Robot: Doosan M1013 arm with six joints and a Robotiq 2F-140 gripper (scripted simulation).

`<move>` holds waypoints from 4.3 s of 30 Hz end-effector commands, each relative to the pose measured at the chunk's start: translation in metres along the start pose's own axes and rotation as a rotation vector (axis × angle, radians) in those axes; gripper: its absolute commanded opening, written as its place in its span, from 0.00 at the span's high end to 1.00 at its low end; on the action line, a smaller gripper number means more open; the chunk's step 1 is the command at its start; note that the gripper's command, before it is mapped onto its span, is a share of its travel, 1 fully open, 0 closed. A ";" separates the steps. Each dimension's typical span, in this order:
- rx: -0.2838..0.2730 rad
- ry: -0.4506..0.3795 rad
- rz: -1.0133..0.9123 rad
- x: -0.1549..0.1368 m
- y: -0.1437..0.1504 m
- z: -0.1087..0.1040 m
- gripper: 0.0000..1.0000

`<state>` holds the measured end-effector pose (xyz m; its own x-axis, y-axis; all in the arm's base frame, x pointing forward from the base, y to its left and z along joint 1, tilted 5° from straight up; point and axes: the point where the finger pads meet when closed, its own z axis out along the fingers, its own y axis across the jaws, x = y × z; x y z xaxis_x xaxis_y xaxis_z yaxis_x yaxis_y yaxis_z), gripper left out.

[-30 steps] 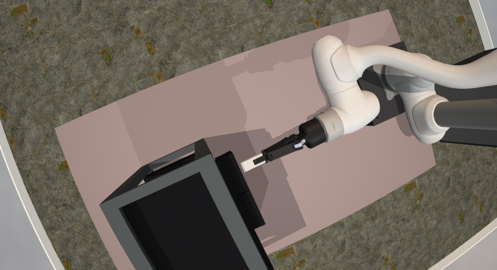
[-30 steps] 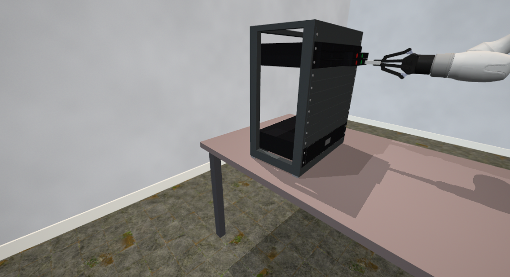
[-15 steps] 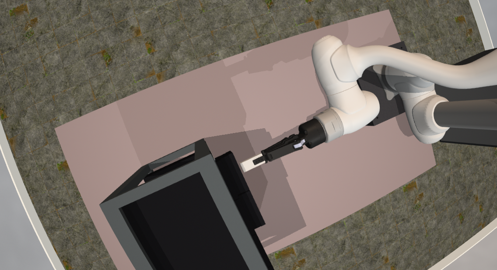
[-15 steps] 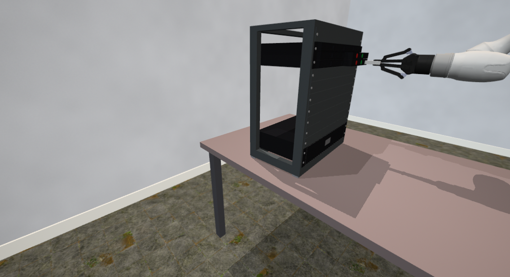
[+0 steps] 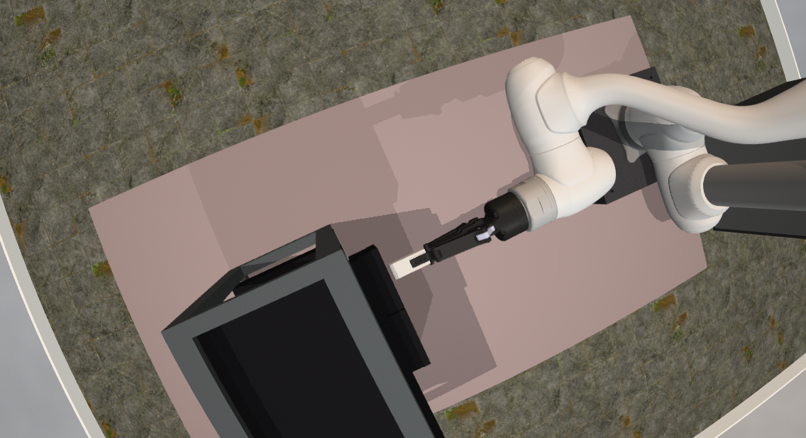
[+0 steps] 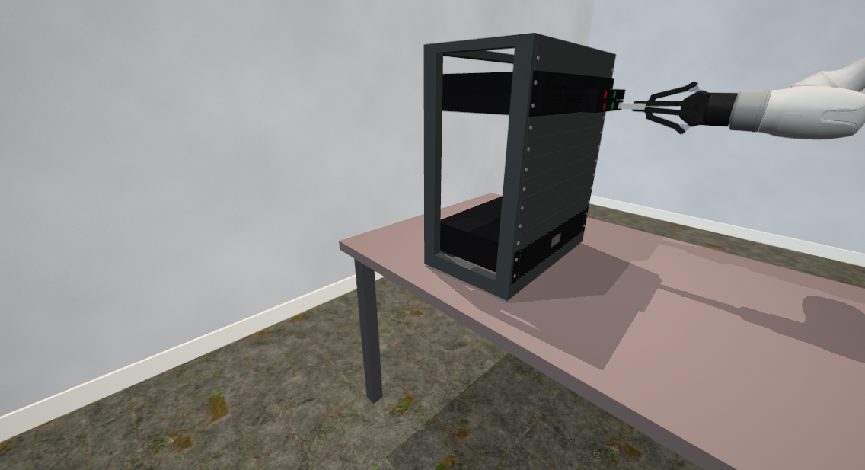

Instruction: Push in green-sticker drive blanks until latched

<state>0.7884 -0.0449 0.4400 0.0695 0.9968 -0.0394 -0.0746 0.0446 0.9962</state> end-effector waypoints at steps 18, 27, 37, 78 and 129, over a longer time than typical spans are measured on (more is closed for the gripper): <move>0.000 0.000 0.000 0.000 0.000 0.010 1.00; 0.000 0.000 0.000 0.000 0.000 0.016 1.00; 0.000 0.000 0.000 0.000 0.000 0.020 1.00; 0.000 0.000 0.000 0.000 0.000 0.033 1.00; 0.000 0.000 0.000 0.000 0.000 0.042 1.00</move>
<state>0.8301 -0.0477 0.4434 0.0694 0.9968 -0.0394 -0.0745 0.0445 0.9962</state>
